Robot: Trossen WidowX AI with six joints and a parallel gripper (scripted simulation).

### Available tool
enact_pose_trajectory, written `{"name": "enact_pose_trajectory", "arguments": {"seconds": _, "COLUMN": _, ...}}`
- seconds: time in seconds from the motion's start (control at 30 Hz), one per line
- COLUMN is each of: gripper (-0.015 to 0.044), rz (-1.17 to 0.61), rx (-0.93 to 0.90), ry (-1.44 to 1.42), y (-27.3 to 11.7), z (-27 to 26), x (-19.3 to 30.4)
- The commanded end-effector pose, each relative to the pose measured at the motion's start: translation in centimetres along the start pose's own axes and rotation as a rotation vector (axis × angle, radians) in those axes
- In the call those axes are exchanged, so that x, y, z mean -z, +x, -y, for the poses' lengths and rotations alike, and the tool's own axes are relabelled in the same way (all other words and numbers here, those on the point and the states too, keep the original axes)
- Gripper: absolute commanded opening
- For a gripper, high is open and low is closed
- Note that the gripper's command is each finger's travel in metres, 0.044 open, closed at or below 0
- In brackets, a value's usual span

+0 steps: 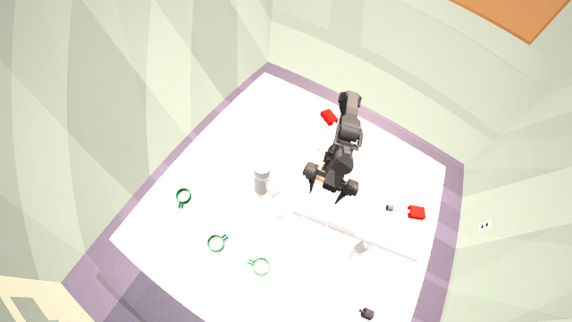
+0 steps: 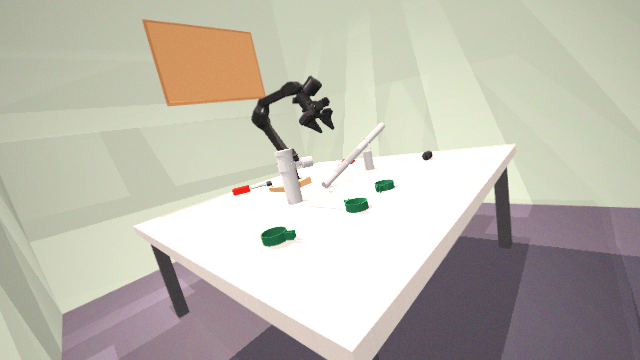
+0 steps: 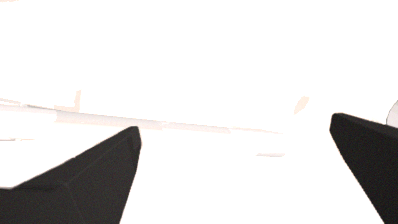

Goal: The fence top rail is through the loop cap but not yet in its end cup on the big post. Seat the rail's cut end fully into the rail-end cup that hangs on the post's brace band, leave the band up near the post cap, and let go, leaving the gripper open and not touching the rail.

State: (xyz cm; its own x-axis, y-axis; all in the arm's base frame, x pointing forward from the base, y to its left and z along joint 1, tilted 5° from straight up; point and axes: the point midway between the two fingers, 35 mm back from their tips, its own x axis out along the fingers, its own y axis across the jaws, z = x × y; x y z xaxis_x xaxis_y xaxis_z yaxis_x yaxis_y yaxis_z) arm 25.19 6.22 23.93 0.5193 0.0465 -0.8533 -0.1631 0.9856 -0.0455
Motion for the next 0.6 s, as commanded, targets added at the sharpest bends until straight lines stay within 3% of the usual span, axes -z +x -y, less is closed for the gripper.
{"name": "enact_pose_trajectory", "arguments": {"seconds": 0.0, "gripper": 0.0440, "rz": -0.017, "rx": 0.017, "ry": -0.028, "y": -0.6, "z": -0.2, "x": 0.6}}
{"name": "enact_pose_trajectory", "arguments": {"seconds": 0.17, "gripper": 0.0440, "rz": -0.022, "rx": 0.058, "ry": -0.186, "y": -0.1, "z": 1.9, "x": 0.2}}
{"name": "enact_pose_trajectory", "arguments": {"seconds": 0.57, "gripper": 0.0440, "rz": -0.179, "rx": 0.216, "ry": -0.945, "y": 1.1, "z": 12.6, "x": 0.9}}
